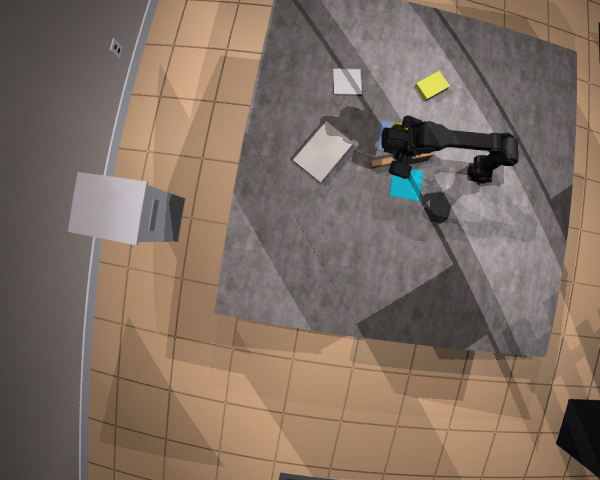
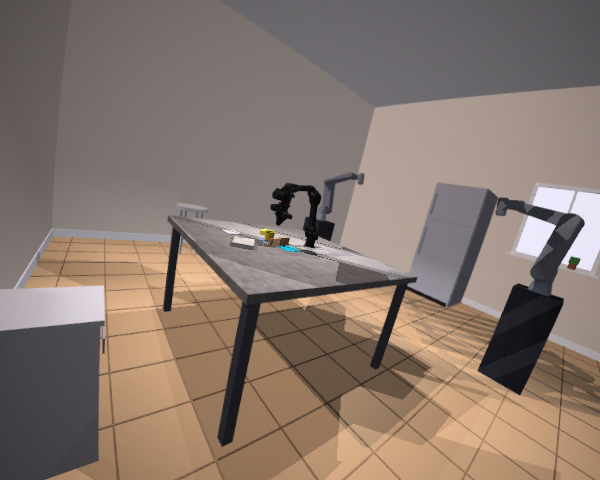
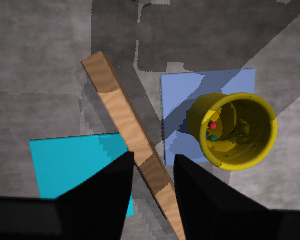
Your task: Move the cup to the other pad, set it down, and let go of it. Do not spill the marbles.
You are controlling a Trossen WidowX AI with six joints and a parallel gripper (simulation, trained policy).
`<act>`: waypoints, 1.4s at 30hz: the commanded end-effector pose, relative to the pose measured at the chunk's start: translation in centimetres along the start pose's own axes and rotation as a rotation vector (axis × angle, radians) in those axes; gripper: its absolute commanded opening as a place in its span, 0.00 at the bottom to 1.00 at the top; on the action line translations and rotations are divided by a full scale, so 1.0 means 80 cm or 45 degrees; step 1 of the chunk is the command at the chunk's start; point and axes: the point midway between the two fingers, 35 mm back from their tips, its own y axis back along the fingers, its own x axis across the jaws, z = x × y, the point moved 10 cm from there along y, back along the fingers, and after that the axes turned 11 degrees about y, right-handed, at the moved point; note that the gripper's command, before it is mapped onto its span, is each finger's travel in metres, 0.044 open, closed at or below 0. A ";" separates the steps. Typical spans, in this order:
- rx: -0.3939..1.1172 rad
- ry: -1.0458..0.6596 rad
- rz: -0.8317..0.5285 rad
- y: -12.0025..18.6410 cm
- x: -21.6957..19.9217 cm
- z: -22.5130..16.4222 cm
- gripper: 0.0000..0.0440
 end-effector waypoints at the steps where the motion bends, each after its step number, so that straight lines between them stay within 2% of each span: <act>1: 0.055 0.020 -0.016 -0.009 -0.008 0.001 0.24; 21: 0.215 0.100 -0.030 -0.075 -0.046 -0.003 0.35; 36: 0.283 0.253 0.019 -0.144 -0.056 -0.013 0.37; 42: 0.286 0.358 0.034 -0.152 -0.057 -0.016 0.08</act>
